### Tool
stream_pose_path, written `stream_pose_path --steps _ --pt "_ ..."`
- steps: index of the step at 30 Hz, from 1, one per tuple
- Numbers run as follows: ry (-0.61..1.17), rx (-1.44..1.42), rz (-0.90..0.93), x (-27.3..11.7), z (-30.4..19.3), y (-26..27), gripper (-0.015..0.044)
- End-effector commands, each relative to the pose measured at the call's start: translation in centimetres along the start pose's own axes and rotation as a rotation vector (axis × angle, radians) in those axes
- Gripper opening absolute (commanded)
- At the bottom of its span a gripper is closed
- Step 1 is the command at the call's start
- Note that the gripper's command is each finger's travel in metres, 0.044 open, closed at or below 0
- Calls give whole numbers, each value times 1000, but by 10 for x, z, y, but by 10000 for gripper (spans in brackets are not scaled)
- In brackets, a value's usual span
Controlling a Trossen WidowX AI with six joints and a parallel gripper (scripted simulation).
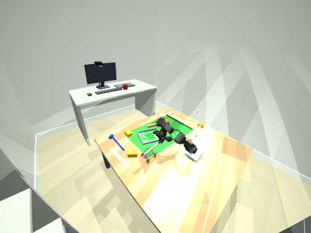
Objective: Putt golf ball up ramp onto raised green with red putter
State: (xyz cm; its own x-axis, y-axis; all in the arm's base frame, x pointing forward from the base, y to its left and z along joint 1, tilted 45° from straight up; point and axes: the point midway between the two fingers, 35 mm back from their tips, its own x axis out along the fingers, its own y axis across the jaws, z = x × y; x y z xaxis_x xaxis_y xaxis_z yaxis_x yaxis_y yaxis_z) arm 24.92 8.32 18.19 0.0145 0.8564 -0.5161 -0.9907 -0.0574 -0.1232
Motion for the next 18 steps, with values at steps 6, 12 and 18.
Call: stream_pose_path --steps 6,12,18 --pt "5 30 -8 -11 -2 -1 0" --pt "60 247 -41 -23 -37 -5 0" --pt "105 500 -81 -39 -79 -6 0"
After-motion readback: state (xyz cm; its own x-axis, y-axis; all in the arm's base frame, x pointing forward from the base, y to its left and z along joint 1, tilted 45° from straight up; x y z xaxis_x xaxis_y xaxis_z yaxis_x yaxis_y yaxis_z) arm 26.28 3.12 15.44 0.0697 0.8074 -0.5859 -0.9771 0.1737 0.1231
